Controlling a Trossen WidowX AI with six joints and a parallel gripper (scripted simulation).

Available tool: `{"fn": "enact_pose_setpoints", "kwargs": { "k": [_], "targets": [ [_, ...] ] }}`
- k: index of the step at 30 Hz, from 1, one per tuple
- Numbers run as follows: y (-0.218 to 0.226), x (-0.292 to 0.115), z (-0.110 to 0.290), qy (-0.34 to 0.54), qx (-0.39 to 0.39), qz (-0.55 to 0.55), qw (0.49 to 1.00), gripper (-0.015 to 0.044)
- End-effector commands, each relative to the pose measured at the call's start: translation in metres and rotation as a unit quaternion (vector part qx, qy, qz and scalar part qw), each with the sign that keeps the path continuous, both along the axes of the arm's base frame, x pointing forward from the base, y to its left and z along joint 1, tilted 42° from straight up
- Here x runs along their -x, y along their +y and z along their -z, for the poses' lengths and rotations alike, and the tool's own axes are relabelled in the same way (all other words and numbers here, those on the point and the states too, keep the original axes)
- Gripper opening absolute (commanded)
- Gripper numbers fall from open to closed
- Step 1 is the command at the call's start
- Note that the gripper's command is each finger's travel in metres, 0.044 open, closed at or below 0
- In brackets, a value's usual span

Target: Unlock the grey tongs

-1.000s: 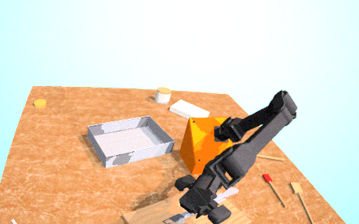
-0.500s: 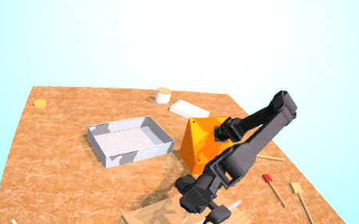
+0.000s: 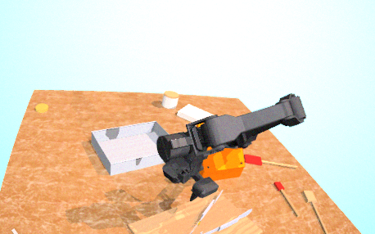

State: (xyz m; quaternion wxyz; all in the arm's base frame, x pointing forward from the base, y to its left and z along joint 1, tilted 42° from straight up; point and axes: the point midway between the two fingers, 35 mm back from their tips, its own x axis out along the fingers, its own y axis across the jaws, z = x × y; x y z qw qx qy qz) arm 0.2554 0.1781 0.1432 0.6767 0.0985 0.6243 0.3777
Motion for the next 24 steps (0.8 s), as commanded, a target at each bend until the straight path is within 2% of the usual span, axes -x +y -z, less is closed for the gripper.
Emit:
{"fn": "enact_pose_setpoints", "kwargs": {
  "k": [1, 7, 13, 24],
  "targets": [
    [-0.048, -0.008, 0.008, 0.005, -0.017, 0.002, 1.0, 0.044],
    [-0.049, -0.009, 0.006, 0.005, -0.016, 0.002, 1.0, 0.044],
    [-0.07, -0.008, -0.027, 0.004, -0.009, 0.007, 1.0, 0.044],
    [-0.07, -0.008, -0.027, 0.004, -0.009, 0.007, 1.0, 0.044]
  ]
}}
